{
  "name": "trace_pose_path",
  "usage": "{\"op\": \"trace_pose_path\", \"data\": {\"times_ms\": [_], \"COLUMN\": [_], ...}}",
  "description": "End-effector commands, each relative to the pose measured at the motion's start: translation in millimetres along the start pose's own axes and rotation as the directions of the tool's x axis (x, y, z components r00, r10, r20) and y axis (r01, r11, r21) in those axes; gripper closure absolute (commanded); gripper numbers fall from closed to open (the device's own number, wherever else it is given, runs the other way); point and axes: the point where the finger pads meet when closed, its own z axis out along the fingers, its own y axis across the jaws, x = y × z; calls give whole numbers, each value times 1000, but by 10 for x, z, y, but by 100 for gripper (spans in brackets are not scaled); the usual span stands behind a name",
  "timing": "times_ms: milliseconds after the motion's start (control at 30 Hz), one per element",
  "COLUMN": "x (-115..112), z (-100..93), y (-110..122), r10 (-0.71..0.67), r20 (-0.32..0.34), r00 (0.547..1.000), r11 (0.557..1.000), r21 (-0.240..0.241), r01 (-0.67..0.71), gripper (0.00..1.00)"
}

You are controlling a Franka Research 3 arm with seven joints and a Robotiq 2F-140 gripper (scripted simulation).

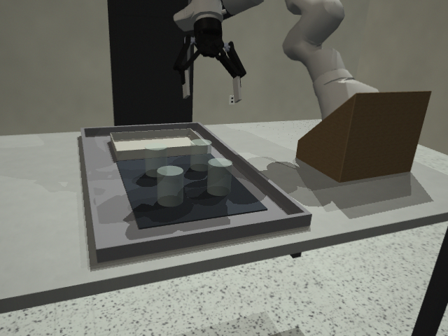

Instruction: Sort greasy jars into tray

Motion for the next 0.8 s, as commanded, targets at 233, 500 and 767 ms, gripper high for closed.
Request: {"op": "trace_pose_path", "data": {"times_ms": [233,500,767], "x": [3,2,-1], "z": [3,13,19], "y": [-48,-95,-154], "r10": [126,190,255], "r20": [-33,-59,-82], "r00": [991,980,964], "r11": [992,981,966], "r21": [26,48,74], "r01": [-126,-187,-249], "gripper": [0,0,0]}}
